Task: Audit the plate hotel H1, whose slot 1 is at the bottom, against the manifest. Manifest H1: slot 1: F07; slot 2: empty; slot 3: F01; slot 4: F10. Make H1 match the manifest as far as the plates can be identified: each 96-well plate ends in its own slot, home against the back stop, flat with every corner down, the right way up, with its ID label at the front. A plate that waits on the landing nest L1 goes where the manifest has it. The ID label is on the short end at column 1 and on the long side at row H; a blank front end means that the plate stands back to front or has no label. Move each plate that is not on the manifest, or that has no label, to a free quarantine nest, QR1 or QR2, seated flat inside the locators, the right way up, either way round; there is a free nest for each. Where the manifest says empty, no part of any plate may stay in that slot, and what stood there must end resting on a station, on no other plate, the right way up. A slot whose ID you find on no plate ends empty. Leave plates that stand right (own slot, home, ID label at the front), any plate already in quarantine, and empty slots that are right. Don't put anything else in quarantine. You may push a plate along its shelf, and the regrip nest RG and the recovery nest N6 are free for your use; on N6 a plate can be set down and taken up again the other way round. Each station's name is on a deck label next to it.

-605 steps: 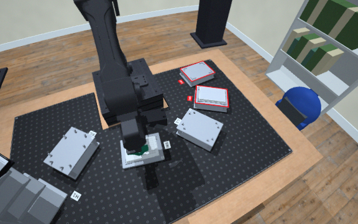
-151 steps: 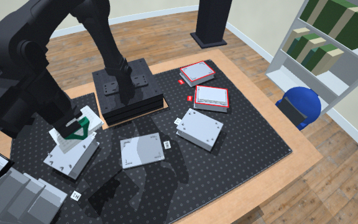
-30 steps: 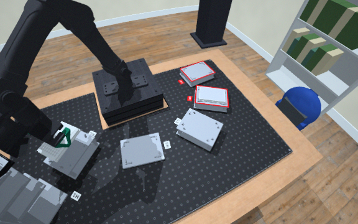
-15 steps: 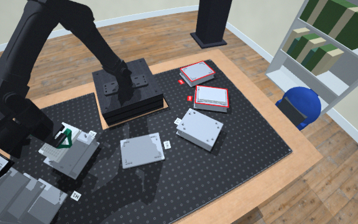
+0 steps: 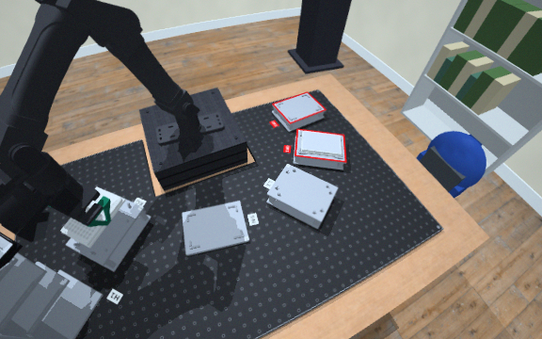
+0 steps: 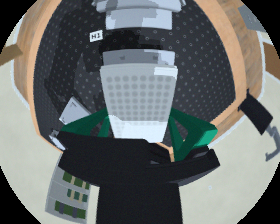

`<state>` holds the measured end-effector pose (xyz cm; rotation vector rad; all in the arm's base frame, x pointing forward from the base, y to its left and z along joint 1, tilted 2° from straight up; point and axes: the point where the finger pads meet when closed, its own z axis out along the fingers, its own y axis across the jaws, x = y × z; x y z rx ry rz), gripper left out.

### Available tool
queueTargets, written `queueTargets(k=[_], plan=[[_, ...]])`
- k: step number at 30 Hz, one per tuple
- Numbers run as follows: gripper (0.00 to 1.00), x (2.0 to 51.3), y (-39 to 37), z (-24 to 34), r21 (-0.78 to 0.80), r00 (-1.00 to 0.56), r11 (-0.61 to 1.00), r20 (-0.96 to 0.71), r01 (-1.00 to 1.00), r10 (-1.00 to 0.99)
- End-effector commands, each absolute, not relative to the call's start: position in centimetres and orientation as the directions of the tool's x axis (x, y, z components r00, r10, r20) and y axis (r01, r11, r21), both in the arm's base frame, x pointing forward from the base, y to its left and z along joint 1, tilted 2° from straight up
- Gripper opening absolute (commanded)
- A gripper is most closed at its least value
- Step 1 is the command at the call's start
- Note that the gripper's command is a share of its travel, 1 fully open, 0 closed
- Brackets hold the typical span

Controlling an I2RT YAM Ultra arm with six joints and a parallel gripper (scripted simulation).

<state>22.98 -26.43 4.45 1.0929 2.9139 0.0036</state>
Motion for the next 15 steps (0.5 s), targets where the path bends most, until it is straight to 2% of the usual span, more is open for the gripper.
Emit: queueTargets(k=[1, 15], plan=[[0.86, 23.39, -26.87, 4.72, 0.009, -0.751, 0.753, -0.054, 0.658, 0.658], [0.86, 23.42, -26.89, 3.92, 0.009, -0.751, 0.753, -0.054, 0.658, 0.658]])
